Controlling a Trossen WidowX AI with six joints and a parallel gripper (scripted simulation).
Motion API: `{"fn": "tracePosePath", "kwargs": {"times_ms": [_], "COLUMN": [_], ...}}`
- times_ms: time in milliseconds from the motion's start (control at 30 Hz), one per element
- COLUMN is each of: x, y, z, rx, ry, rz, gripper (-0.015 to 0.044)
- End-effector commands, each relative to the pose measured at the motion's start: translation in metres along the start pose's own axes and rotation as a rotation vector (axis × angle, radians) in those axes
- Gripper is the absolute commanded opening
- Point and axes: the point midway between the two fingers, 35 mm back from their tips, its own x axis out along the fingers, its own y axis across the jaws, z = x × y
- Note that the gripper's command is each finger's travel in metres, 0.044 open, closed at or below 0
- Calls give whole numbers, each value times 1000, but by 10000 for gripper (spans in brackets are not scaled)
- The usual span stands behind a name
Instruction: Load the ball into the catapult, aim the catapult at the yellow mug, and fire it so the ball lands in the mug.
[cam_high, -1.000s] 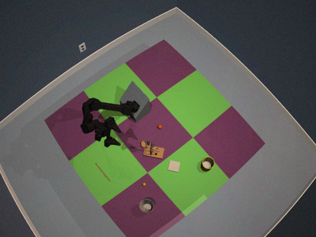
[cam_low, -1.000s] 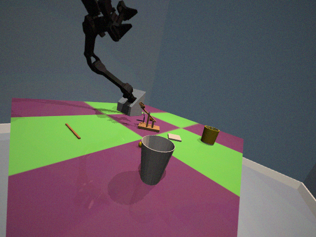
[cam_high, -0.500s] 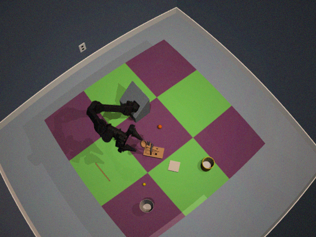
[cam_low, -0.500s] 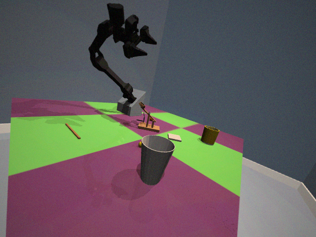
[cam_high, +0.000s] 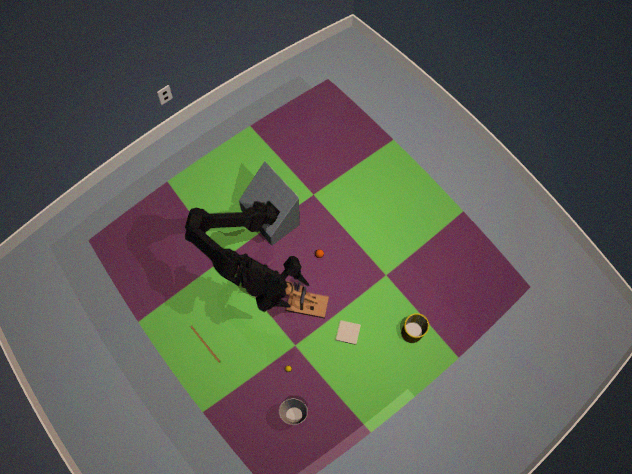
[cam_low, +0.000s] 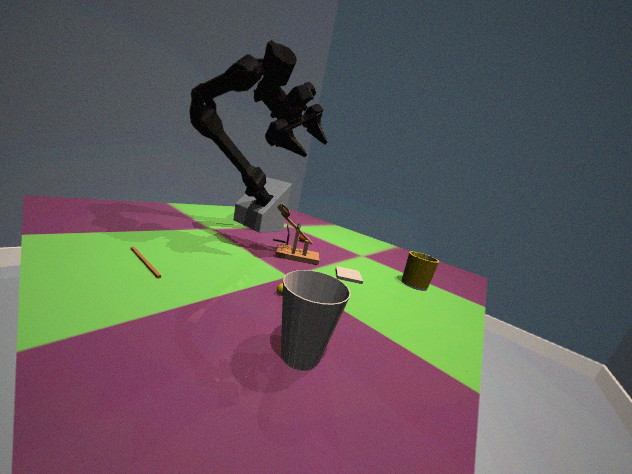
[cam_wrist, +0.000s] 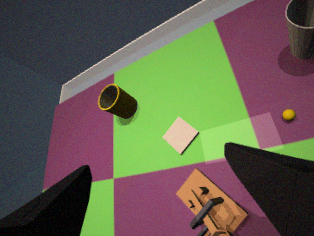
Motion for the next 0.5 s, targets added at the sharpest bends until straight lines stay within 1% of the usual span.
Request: {"fn": "tracePosePath", "kwargs": {"times_ms": [0,467], "x": [18,72], "y": [-3,-15], "z": [-15,-79], "rx": [-65,-338], "ry": [84,425], "rz": [-48,-194], "gripper": [440,440]}}
